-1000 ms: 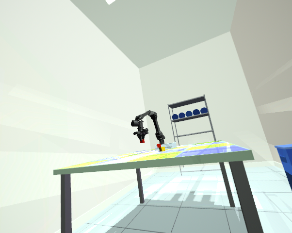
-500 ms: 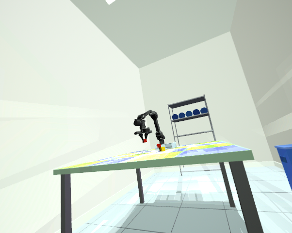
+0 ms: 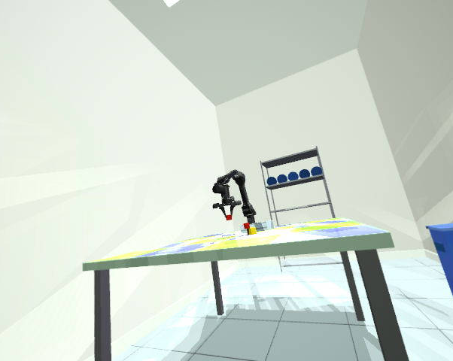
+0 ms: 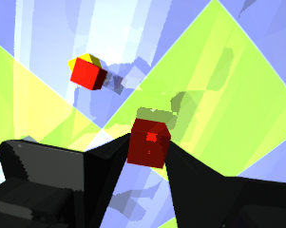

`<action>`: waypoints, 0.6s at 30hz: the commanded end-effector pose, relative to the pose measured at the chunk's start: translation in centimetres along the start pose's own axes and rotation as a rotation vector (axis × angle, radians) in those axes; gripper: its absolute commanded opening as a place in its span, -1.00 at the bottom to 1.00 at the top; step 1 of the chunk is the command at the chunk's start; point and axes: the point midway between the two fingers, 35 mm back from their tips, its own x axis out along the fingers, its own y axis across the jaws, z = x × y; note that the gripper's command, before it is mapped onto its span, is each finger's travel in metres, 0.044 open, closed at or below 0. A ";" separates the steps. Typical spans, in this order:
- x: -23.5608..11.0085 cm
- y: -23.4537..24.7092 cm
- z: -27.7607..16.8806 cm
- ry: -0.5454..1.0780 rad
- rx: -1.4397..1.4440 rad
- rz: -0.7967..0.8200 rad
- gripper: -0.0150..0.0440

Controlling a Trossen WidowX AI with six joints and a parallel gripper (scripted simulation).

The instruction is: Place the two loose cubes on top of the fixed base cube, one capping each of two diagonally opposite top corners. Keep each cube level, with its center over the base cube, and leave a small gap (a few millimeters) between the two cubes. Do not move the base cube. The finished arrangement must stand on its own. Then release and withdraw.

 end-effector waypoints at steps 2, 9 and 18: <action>0.1 0.9 0.8 -0.001 0.134 0.001 -0.14; 0.1 2.3 1.8 -0.002 0.326 0.002 -0.14; 0.2 4.1 3.0 -0.002 0.571 0.004 -0.14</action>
